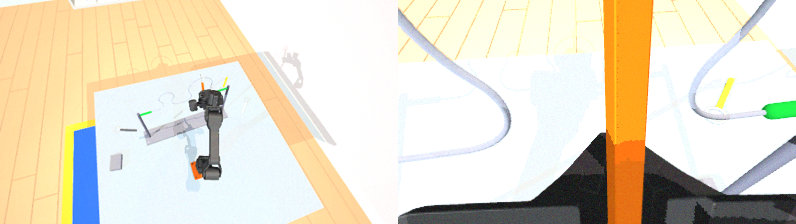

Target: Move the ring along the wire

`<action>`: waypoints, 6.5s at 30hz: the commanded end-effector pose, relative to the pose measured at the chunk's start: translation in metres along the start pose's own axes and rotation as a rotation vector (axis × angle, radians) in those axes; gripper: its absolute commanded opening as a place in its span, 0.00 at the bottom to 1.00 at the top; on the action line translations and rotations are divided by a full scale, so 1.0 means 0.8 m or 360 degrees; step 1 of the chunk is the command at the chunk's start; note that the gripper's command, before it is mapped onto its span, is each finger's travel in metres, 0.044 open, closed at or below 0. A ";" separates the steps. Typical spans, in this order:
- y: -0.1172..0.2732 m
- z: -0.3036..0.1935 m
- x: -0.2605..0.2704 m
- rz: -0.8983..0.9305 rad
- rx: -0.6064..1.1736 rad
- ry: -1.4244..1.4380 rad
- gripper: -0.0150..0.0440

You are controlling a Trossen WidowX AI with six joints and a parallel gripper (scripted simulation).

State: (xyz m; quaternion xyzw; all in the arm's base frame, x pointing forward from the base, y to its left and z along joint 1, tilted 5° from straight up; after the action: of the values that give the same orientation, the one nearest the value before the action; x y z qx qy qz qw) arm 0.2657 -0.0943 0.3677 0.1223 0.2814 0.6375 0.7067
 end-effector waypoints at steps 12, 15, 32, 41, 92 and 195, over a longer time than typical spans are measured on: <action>-0.001 -0.002 -0.005 -0.0185 -0.0006 0.0309 0.00; -0.001 -0.002 -0.006 -0.0220 -0.0006 0.0366 0.00; -0.001 -0.003 -0.012 -0.0416 -0.0010 0.0694 0.00; -0.001 -0.003 -0.015 -0.0519 -0.0012 0.0868 0.00; 0.003 0.004 -0.031 -0.1103 -0.0017 0.1854 0.00; -0.072 -0.120 -0.002 -0.0896 -0.0005 0.1501 0.00</action>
State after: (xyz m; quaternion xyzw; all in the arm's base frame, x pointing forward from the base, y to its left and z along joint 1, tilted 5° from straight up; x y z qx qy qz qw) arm 0.2612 -0.1281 0.2711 -0.2892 0.6075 0.3849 0.6318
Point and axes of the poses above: the point midway between the two fingers, 35 mm back from their tips, its own y axis back along the fingers, its own x axis across the jaws, z = x × y, the point moved 4 cm from there along y, back along the fingers, and after that the axes turned 12 degrees about y, right-handed, at the moved point
